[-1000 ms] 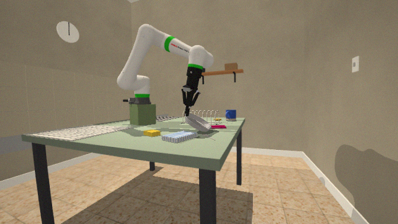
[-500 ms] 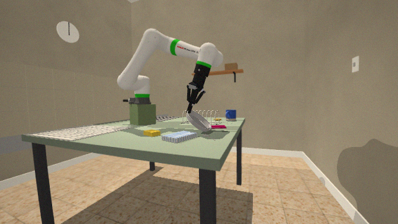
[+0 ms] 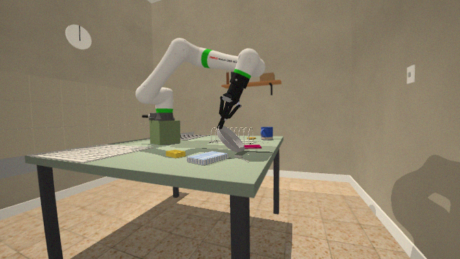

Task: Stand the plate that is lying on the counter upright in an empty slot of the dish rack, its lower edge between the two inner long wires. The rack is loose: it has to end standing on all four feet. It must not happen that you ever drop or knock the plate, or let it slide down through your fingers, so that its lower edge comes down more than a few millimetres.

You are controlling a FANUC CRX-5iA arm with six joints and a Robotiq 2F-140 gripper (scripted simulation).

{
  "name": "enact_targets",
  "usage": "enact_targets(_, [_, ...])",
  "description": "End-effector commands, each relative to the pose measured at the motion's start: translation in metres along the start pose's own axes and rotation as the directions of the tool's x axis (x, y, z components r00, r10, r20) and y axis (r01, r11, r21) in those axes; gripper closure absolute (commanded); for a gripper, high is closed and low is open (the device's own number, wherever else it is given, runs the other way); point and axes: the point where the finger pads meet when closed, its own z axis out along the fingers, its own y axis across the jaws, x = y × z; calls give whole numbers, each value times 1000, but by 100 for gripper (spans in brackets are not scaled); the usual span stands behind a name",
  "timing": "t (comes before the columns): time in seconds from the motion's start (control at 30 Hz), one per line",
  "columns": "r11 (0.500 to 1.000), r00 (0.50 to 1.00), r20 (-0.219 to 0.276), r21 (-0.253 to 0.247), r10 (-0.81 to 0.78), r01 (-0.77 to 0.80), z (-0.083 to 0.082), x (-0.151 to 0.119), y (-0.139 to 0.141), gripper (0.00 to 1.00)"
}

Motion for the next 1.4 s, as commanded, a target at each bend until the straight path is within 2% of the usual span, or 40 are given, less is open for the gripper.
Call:
enact_targets(0.0, [1000,1000,0,-16,0,0,-4,0,-2,90])
enact_targets(0.57, [999,1000,0,-47,0,0,-9,0,-5,90])
enact_targets(1.37, [999,1000,0,-50,0,0,-10,0,-5,90])
